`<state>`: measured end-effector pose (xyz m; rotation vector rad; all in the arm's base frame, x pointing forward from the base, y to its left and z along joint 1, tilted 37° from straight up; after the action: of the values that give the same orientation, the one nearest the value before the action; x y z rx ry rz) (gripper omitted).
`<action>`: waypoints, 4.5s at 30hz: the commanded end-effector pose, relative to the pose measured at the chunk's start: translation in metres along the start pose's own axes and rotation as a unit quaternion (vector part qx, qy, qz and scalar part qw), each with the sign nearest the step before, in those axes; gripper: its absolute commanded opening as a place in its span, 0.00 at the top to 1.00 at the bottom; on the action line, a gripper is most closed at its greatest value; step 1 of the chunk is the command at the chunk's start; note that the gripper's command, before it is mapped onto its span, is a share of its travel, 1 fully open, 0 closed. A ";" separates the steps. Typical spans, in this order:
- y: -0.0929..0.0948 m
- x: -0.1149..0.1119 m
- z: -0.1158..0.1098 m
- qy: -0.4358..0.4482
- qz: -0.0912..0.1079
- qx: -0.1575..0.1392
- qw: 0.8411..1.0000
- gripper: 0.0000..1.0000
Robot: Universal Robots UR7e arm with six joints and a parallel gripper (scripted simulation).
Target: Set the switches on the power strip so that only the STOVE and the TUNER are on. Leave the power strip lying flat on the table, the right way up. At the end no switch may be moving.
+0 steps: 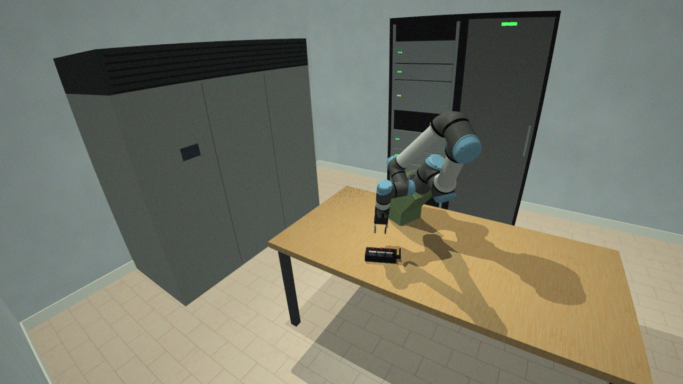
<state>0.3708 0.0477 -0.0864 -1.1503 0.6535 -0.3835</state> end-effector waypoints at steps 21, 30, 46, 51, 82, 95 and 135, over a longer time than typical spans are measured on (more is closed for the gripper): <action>0.009 0.019 0.052 -0.121 -0.050 0.183 0.974 0.00; 0.009 0.019 0.052 -0.121 -0.050 0.183 0.974 0.00; 0.009 0.019 0.052 -0.121 -0.050 0.183 0.974 0.00; 0.009 0.019 0.052 -0.121 -0.050 0.183 0.974 0.00; 0.009 0.019 0.052 -0.121 -0.050 0.183 0.974 0.00; 0.006 0.019 0.052 -0.112 -0.048 0.183 0.976 0.00; -0.069 -0.008 0.035 0.228 0.032 0.159 0.960 0.00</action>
<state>0.3908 0.0522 -0.0116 -0.7331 0.9864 -0.6826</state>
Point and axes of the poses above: the point where the finger pads meet when closed, its own y axis out along the fingers, its own x axis across the jaws, z = x × y, the point moved 1 cm from there along -y, back along the fingers, and after that the axes turned 11 degrees about -y, right-handed, at the moved point
